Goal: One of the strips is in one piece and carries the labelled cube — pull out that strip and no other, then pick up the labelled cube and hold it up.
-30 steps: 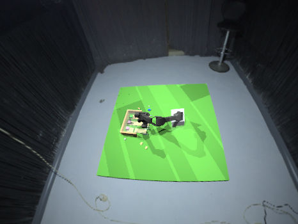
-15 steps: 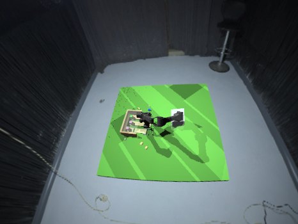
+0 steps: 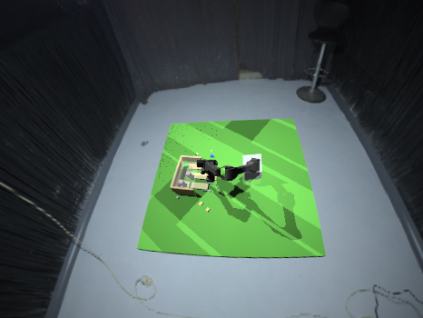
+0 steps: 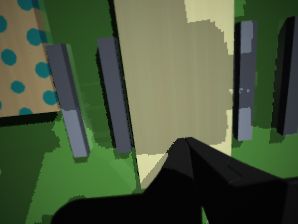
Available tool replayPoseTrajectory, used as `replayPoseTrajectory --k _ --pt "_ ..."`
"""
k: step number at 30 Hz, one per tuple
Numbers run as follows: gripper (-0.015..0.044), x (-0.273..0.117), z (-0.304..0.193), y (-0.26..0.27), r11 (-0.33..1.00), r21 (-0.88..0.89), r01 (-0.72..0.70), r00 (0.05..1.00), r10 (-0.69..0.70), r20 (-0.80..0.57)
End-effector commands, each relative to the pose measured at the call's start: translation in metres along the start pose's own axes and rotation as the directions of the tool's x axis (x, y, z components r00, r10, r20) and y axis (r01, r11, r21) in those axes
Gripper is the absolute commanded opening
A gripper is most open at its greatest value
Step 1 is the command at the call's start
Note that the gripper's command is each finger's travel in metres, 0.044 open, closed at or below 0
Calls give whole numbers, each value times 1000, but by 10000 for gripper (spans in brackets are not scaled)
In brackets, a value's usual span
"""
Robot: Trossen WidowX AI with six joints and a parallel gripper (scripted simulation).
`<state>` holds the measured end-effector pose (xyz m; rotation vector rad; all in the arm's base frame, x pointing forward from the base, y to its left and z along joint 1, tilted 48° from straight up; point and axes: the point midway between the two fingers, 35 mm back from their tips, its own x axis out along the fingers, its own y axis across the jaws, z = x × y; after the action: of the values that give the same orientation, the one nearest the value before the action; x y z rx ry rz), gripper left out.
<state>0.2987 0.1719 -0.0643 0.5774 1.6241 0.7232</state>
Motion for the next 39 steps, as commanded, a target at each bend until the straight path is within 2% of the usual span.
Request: replayPoseTrajectory --k 1,39 --pt "0 4 -13 0 1000 13 -2 1000 3 -20" --pt "0 4 -69 0 1000 16 -2 1000 3 -22"
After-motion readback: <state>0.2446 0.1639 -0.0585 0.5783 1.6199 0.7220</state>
